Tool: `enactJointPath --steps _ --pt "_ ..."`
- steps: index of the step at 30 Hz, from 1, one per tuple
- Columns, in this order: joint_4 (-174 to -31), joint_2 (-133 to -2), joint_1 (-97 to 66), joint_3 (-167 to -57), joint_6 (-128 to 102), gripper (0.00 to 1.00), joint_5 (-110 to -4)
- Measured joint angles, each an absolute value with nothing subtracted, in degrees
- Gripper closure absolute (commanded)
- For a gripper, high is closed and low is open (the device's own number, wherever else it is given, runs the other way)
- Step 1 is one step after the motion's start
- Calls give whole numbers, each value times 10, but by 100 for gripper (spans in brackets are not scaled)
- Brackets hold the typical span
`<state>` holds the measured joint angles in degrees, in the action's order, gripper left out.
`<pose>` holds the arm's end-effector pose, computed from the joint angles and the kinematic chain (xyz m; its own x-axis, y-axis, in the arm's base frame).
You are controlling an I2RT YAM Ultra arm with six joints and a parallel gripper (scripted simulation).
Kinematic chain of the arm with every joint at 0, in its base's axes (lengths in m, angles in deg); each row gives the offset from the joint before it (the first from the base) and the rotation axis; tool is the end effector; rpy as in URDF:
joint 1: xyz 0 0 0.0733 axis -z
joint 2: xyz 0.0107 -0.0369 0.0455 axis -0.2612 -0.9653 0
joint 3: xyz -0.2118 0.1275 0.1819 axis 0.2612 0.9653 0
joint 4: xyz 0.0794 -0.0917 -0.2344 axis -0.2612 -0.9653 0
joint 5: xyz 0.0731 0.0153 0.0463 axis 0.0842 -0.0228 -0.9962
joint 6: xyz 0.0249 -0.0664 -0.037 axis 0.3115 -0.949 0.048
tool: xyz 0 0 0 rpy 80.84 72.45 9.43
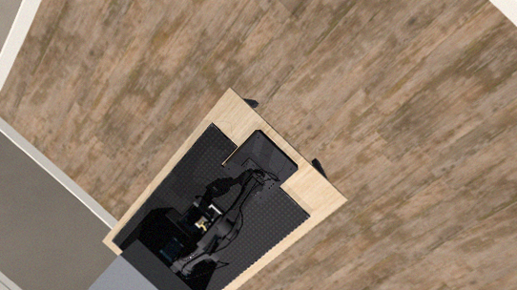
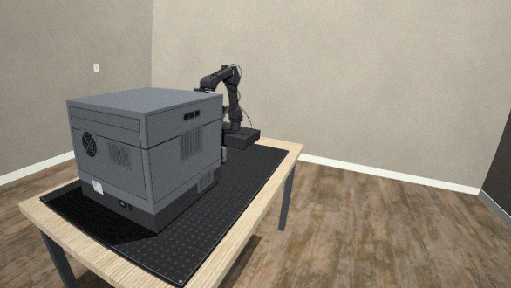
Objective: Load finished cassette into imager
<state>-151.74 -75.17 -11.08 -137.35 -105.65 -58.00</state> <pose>0.4015 -0.0258 0.2361 -0.0252 -0.9995 -0.0204 -0.9950 0.0271 -0.0958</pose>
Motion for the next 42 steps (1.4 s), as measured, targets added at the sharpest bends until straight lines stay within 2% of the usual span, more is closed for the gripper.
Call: enactJointPath --steps 42 --pt "-1524 -729 -111 -1359 -1058 0 -580"
